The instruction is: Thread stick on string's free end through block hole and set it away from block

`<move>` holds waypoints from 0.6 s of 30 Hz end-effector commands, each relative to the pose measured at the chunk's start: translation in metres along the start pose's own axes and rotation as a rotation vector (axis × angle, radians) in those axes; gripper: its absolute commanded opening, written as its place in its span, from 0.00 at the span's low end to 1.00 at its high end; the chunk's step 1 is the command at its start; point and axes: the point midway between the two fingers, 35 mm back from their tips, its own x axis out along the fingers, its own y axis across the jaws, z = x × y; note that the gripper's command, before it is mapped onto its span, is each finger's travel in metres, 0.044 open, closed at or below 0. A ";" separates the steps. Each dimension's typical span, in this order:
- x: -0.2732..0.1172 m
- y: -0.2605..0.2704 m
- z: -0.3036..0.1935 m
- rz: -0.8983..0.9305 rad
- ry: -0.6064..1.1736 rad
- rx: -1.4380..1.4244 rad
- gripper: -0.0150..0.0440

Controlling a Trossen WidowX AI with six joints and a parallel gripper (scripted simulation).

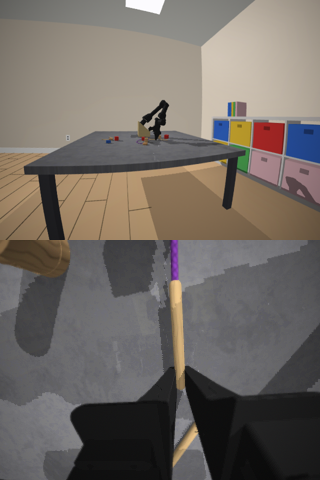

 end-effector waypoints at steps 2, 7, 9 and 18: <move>0.002 -0.002 -0.002 -0.005 0.000 -0.004 0.25; 0.000 0.000 0.000 0.000 0.000 0.000 0.34; 0.000 0.000 0.000 0.000 0.000 0.000 0.43; -0.077 0.003 0.009 0.008 -0.005 -0.002 0.61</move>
